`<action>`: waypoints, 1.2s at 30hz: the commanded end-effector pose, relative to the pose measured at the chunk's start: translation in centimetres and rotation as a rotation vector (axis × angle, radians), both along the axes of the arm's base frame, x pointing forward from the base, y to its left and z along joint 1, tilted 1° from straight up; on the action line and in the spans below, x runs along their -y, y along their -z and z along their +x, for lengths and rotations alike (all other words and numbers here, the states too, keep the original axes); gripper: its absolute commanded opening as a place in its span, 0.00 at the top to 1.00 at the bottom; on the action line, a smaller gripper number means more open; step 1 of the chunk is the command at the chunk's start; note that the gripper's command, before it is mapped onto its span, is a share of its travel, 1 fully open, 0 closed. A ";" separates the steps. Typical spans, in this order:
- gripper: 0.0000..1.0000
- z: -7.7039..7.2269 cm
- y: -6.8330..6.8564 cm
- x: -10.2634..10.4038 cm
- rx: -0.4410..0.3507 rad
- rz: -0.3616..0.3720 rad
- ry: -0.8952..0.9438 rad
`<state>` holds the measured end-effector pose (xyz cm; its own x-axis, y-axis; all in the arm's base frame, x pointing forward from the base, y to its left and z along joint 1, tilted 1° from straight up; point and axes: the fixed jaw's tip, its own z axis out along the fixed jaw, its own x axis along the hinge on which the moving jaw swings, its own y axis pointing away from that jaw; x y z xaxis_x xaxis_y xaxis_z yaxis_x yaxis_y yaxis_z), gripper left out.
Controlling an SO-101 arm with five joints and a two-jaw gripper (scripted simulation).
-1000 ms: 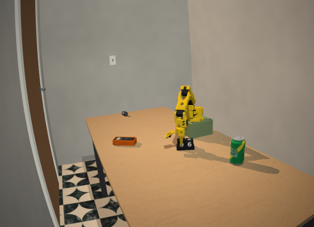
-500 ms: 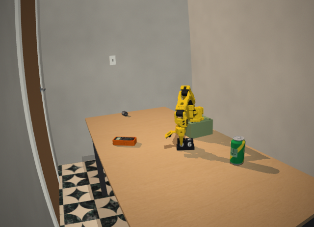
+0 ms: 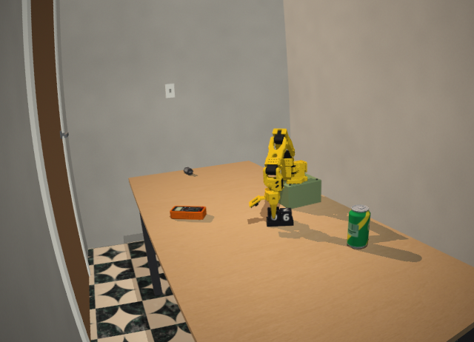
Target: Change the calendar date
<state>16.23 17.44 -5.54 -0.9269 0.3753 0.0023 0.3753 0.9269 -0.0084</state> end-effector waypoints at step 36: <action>1.00 0.2 -1.0 0.0 -0.001 0.001 0.012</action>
<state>15.97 17.15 -5.24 -0.9267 0.3755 0.0118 0.3750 0.9264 -0.0332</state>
